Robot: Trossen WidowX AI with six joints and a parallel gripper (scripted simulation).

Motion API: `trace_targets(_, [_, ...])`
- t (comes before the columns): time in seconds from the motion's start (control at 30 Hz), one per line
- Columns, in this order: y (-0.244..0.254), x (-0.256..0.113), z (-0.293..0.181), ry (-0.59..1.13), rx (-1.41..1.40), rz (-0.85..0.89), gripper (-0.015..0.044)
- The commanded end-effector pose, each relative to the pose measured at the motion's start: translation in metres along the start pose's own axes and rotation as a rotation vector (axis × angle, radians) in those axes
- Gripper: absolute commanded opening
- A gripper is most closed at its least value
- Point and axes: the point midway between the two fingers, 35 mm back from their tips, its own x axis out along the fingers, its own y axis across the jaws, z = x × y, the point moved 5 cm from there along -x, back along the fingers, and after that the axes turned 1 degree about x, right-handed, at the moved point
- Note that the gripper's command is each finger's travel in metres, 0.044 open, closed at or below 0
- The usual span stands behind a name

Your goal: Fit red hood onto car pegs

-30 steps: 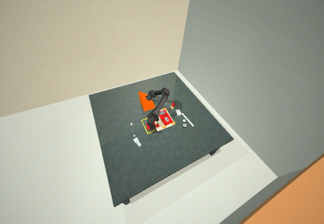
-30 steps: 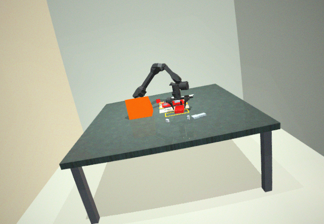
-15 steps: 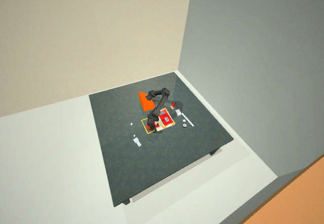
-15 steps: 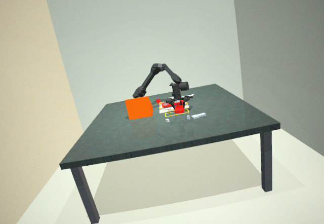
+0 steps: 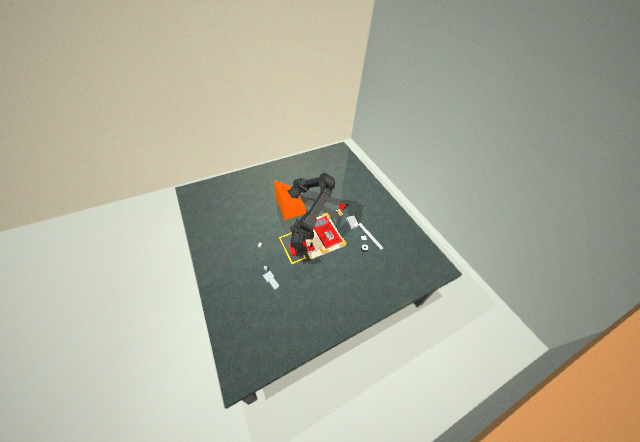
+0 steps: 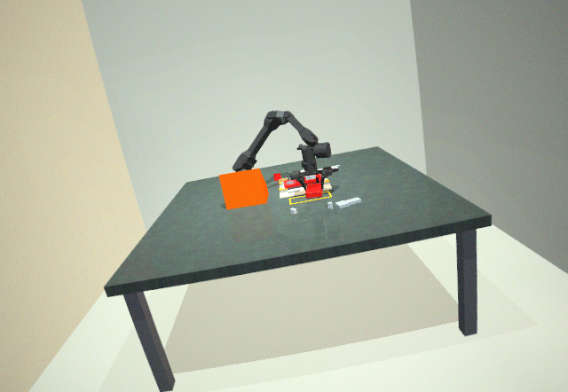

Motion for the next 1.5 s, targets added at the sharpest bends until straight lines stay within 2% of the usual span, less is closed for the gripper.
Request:
trace_targets(0.0, [0.0,-0.005,0.0,0.002,-0.004,0.0,0.0012])
trace_targets(0.03, [0.0,-0.007,0.0,0.002,-0.004,0.0,0.0])
trace_targets(1.03, [0.0,-0.078,-0.001,0.005,-0.003,0.0,0.0])
trace_targets(1.47, [-0.001,-0.087,0.003,0.003,0.025,0.0,0.0])
